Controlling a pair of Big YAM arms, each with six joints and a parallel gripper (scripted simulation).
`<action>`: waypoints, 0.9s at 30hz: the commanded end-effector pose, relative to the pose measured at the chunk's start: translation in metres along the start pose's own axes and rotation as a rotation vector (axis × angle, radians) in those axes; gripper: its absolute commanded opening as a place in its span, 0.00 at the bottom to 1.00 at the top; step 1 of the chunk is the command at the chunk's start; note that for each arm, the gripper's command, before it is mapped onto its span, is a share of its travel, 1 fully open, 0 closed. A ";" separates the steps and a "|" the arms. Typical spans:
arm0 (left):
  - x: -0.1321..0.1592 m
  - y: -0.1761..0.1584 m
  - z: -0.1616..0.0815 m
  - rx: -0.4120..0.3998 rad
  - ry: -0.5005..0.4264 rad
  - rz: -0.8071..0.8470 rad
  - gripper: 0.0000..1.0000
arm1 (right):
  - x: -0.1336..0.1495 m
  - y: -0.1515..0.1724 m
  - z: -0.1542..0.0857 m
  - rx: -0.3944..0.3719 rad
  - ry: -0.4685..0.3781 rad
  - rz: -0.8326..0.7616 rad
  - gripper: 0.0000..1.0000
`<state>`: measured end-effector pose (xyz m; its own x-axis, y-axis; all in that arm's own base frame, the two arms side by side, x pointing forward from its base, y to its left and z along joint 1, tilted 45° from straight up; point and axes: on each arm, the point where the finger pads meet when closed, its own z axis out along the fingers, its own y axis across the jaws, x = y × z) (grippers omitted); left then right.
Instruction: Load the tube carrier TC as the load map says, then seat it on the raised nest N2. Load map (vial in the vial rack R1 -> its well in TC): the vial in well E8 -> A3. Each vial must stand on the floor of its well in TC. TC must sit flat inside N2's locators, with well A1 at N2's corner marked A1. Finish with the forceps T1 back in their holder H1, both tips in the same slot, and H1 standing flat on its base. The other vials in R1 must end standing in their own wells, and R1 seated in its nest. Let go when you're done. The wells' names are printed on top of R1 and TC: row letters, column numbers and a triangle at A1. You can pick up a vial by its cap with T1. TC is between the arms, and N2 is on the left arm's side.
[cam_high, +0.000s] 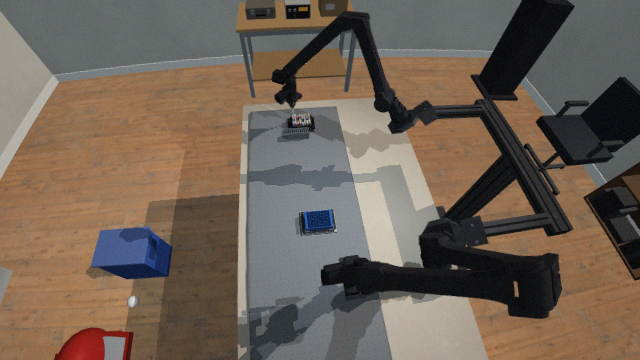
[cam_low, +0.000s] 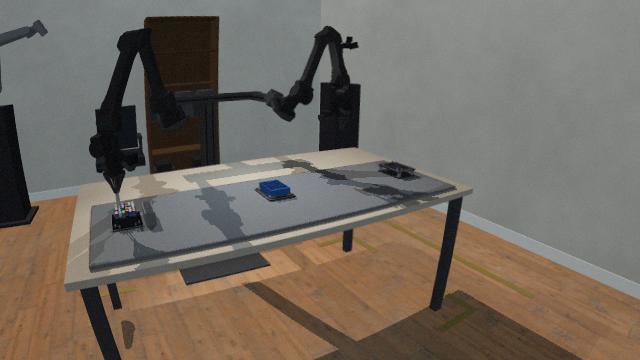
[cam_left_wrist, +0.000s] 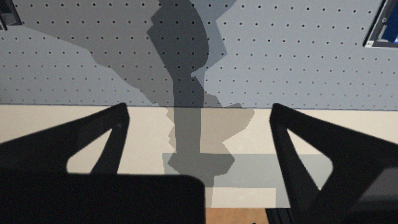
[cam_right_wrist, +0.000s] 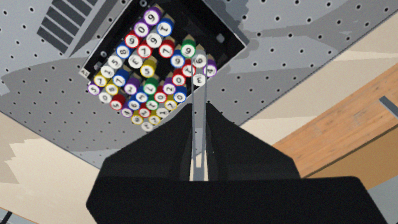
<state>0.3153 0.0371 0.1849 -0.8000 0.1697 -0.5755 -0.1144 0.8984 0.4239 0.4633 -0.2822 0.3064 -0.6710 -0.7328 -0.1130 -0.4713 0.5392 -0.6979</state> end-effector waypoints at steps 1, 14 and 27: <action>-0.008 0.002 -0.005 0.001 -0.015 0.003 1.00 | 0.004 -0.014 -0.011 0.043 -0.001 0.002 0.09; -0.008 0.002 -0.005 0.001 -0.015 0.003 1.00 | -0.003 -0.017 -0.043 0.047 -0.019 0.002 0.09; -0.008 0.002 -0.005 0.001 -0.015 0.003 1.00 | -0.010 -0.024 -0.065 0.060 -0.034 0.003 0.09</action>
<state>0.3153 0.0371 0.1849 -0.8000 0.1697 -0.5755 -0.1144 0.8984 0.4239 0.4436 -0.2694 0.3286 -0.6667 -0.7359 -0.1185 -0.4713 0.5393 -0.6978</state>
